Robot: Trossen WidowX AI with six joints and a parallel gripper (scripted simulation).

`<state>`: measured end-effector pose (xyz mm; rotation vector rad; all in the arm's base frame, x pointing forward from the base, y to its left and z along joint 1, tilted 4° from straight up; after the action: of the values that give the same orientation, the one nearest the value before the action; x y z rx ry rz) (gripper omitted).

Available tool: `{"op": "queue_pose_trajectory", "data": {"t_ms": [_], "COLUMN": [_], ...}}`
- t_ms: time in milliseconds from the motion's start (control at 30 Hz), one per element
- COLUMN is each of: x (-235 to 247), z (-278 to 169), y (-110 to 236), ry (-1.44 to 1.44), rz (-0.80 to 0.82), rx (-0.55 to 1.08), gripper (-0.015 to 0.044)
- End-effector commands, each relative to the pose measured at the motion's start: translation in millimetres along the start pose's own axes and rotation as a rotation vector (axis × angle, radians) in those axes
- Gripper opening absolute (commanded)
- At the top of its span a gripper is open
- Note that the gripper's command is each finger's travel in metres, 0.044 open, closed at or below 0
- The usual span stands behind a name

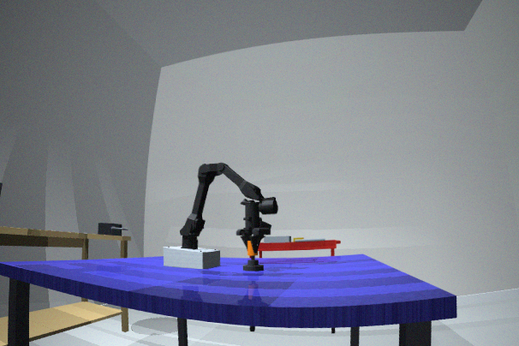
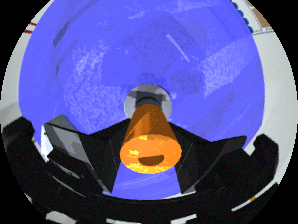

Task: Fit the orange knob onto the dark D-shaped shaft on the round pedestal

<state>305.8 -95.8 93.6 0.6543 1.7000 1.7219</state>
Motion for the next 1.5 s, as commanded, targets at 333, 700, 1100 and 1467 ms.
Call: {"op": "queue_pose_trajectory", "data": {"t_ms": [333,700,1100,1467], "x": [-0.7,-0.3,-0.3,-1.2], "z": [0.6,0.6,0.3,0.7], "y": [-2.3,-2.8,2.3,-0.3], "ry": [0.023,0.023,0.147,0.232], "rz": [-0.001,-0.001,-0.001,-0.001], "rx": [-0.002,-0.002,-0.001,-0.001], "gripper": [0.0000,0.0000,0.0000,0.0000]}}
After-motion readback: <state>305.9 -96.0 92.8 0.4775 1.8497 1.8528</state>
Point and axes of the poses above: the point midway between the two fingers, 35 mm back from their tips, its own y axis back along the fingers, its own x axis across the jaws, z = x × y, the point moved 4 cm from there along y, back along the fingers, and after that the axes turned 7 degrees about y, right-handed, at the moved point
